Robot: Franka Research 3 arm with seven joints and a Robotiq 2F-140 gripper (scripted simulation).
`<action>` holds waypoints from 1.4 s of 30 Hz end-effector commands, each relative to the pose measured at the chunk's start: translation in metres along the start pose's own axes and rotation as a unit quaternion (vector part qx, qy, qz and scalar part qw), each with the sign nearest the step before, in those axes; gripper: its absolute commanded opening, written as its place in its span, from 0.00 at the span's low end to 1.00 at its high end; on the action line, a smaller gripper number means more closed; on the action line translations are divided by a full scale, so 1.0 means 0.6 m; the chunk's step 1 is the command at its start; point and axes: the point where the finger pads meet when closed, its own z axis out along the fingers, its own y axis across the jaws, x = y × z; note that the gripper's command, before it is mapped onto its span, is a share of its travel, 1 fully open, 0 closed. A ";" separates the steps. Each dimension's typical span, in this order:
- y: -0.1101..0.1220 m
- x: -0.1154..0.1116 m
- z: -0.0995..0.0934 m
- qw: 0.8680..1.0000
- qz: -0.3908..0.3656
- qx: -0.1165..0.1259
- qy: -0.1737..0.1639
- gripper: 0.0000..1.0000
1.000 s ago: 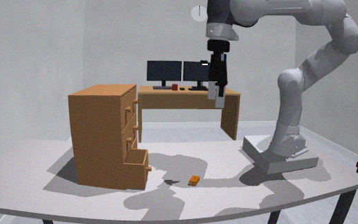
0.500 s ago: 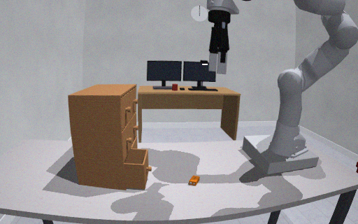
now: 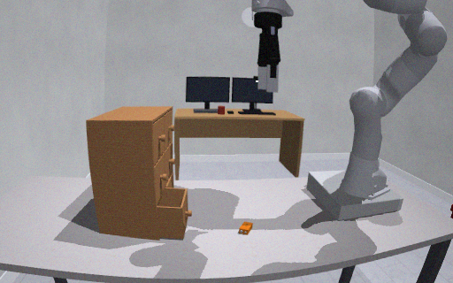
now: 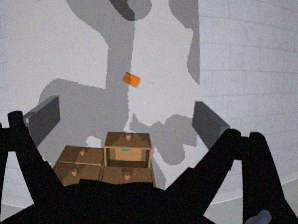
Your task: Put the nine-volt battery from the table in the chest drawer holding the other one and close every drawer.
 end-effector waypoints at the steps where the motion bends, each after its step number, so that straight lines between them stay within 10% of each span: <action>1: -0.007 -0.020 0.000 1.000 0.006 0.004 -0.002 1.00; 12: -0.029 -0.116 -0.001 1.000 0.006 0.004 -0.002 1.00; 26: -0.031 -0.130 0.002 1.000 0.008 0.004 -0.001 1.00; 42: -0.032 -0.200 0.071 0.998 0.062 0.008 0.021 1.00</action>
